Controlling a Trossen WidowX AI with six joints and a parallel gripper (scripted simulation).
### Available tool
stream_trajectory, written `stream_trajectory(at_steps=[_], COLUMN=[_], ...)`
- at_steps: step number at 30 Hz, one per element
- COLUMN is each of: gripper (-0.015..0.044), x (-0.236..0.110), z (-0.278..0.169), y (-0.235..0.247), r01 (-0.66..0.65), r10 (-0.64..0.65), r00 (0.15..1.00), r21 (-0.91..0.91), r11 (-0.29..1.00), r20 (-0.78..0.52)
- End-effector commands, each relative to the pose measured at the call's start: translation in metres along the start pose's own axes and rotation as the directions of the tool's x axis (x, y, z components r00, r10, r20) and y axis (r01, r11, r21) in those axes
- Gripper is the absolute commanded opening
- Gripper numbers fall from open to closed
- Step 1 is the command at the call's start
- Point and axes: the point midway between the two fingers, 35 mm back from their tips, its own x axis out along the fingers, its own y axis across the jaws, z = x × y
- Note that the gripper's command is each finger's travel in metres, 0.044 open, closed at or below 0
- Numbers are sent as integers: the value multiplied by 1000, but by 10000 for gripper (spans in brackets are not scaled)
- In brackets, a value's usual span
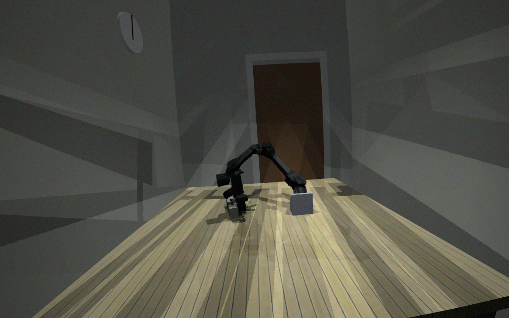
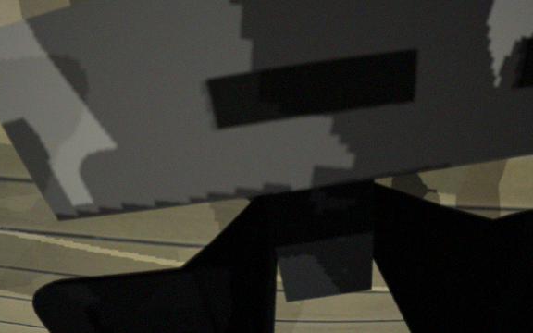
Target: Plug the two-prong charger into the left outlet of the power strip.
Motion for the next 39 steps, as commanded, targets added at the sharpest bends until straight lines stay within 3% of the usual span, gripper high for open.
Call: stream_trajectory(at_steps=[1, 39], gripper=[0, 0], x=[-4, -6], z=[12, 9], y=[-1, -1], r01=[-5, -5], r10=[4, 4], r00=[1000, 1000], r21=[24, 23], r11=[1000, 1000], r20=[30, 30])
